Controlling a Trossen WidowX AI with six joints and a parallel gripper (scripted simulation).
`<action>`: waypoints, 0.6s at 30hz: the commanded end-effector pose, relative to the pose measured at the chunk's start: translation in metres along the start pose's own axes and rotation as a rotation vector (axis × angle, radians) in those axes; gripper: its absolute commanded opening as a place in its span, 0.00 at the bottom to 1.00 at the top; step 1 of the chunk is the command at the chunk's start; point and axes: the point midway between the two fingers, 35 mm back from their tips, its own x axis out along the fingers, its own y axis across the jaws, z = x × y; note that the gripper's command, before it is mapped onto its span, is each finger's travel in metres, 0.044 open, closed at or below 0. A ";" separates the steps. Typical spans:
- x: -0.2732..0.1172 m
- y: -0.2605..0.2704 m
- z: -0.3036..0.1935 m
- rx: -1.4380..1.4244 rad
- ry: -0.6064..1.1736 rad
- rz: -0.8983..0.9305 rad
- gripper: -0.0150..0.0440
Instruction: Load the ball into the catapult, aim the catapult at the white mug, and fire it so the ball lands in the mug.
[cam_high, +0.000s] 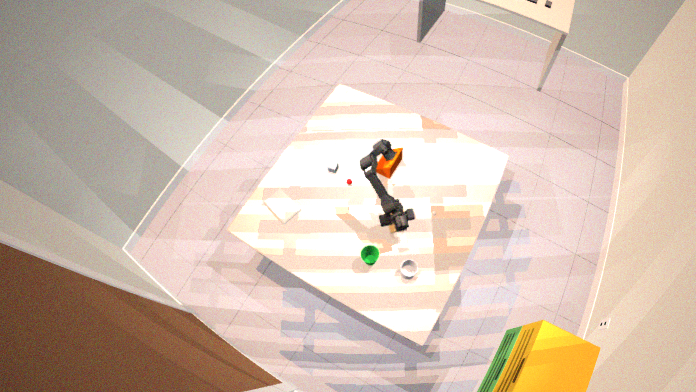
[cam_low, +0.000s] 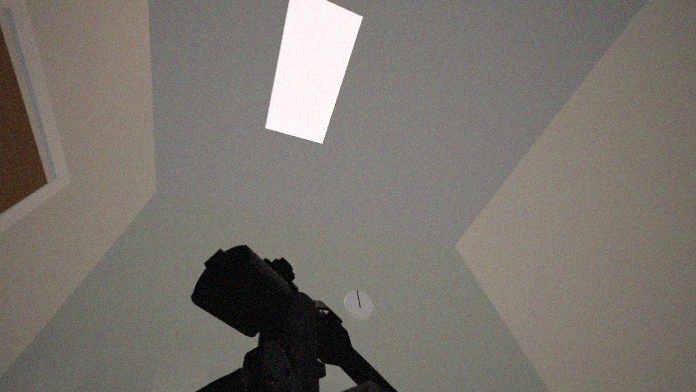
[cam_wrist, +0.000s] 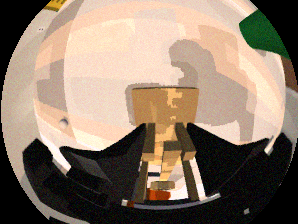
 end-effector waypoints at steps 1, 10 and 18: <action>0.000 0.000 0.001 0.003 -0.002 0.001 0.74; -0.065 0.000 0.004 0.000 -0.003 0.004 1.00; -0.083 0.001 0.002 -0.007 -0.003 0.000 1.00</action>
